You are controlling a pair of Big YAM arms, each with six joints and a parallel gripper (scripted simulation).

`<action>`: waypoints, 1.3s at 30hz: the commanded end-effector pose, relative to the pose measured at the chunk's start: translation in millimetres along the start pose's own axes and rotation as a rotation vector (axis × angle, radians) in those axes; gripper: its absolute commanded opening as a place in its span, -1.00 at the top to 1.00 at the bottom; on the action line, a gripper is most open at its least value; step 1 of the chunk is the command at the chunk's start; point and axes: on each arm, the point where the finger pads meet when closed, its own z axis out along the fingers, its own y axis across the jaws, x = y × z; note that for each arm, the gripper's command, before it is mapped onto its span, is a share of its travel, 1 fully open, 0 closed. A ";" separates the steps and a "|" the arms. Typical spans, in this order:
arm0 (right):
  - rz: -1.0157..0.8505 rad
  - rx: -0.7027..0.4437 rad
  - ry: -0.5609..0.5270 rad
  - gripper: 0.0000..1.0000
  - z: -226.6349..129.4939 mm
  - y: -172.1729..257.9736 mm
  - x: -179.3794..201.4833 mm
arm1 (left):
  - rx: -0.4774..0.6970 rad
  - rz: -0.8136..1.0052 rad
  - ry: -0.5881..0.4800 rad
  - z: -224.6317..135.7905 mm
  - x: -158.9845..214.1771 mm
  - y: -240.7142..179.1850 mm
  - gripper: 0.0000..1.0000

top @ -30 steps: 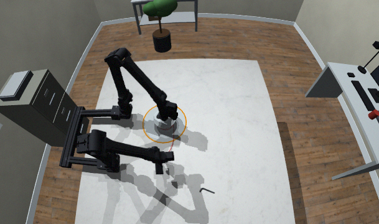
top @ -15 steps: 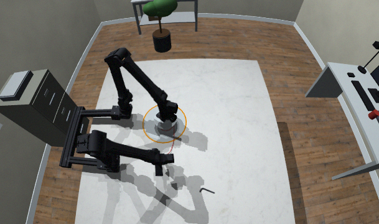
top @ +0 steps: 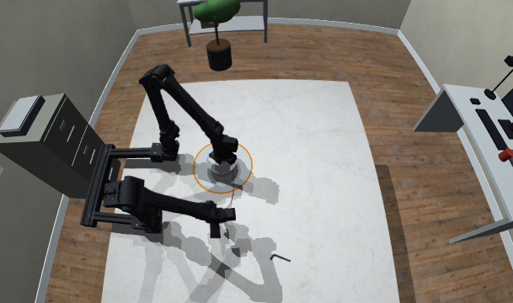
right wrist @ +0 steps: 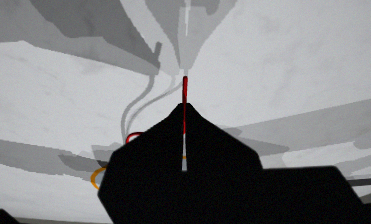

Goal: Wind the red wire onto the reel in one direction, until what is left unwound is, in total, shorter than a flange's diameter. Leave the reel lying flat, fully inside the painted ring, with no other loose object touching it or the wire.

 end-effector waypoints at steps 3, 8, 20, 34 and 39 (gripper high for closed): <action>-0.010 -0.040 0.000 1.00 -12.8 14.7 0.2 | 0.000 -0.002 0.000 7.0 10.4 -1.1 -0.04; -0.037 -0.024 -0.025 1.00 -13.5 16.4 2.8 | 0.000 -0.013 0.000 7.0 10.4 -1.1 -0.04; -0.056 -0.029 0.047 1.00 -3.2 24.6 36.7 | 0.001 -0.649 -0.006 7.0 10.4 -1.1 -0.04; -0.071 -0.040 0.193 1.00 20.3 14.6 74.2 | 0.013 -1.374 -0.029 7.0 10.4 -1.1 -0.04; -0.074 -0.042 0.231 1.00 24.1 10.9 80.4 | 0.020 -1.641 -0.034 7.0 10.4 -1.1 -0.04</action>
